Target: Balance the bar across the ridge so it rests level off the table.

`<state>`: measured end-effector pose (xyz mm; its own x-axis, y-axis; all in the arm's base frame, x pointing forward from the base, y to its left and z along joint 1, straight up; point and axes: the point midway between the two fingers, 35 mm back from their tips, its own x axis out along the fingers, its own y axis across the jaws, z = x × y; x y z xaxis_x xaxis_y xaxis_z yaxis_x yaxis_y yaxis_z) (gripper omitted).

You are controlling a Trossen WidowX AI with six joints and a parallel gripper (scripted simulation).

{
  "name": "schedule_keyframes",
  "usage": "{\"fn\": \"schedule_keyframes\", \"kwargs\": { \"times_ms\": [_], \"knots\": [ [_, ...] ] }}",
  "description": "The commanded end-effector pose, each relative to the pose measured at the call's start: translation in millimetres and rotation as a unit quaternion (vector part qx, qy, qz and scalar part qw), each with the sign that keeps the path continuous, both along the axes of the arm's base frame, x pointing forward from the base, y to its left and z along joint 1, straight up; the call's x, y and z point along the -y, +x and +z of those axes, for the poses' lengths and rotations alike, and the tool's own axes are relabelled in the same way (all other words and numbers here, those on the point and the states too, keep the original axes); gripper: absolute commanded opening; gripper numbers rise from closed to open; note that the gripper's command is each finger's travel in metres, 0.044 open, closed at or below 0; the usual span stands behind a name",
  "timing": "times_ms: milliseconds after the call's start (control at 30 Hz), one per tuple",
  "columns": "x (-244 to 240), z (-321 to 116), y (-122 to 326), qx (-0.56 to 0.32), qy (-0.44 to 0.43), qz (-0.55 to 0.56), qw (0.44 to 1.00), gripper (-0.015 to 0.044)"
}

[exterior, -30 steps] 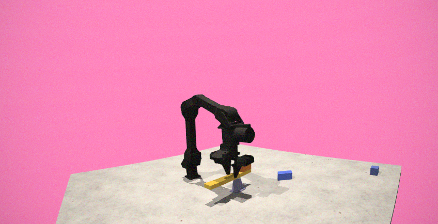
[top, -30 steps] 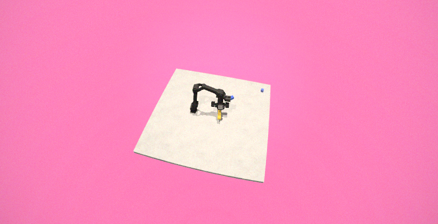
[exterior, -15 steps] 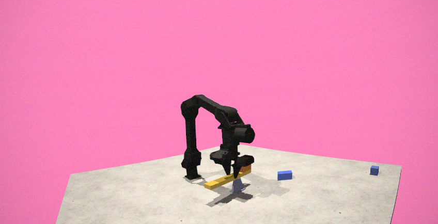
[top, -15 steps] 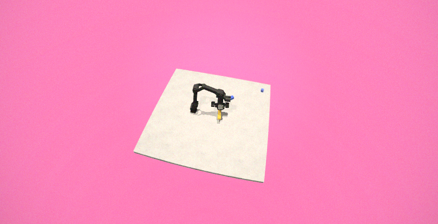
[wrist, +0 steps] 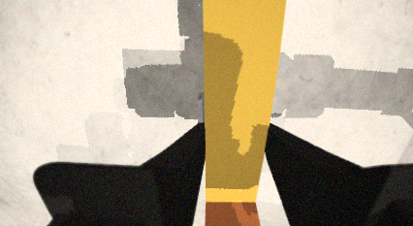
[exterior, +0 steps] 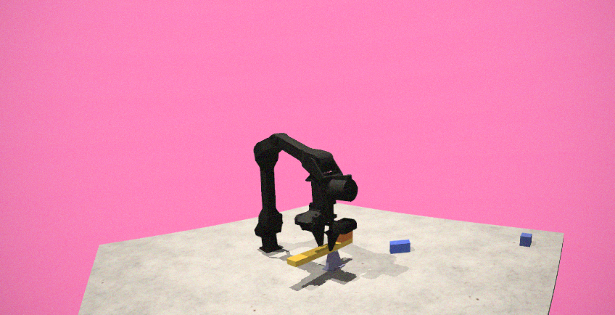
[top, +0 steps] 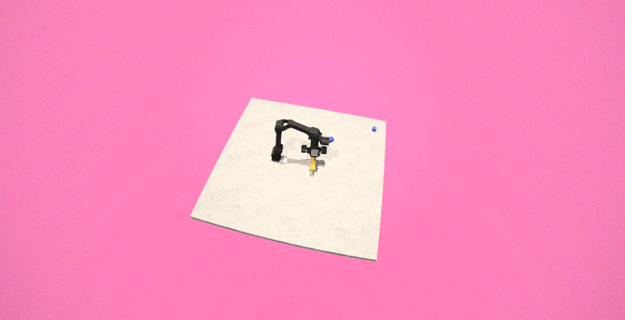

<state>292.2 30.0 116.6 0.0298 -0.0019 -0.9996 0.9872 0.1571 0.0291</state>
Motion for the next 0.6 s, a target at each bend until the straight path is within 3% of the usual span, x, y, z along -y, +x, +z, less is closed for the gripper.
{"fn": "schedule_keyframes", "kwargs": {
  "times_ms": [0, 567],
  "knots": [
    [-0.9, -0.6, 0.5, 0.001, 0.003, 0.002, 1.0, 0.0],
    [-0.8, -2.1, 0.2, 0.001, 0.003, 0.002, 1.0, 0.0]
  ]
}}
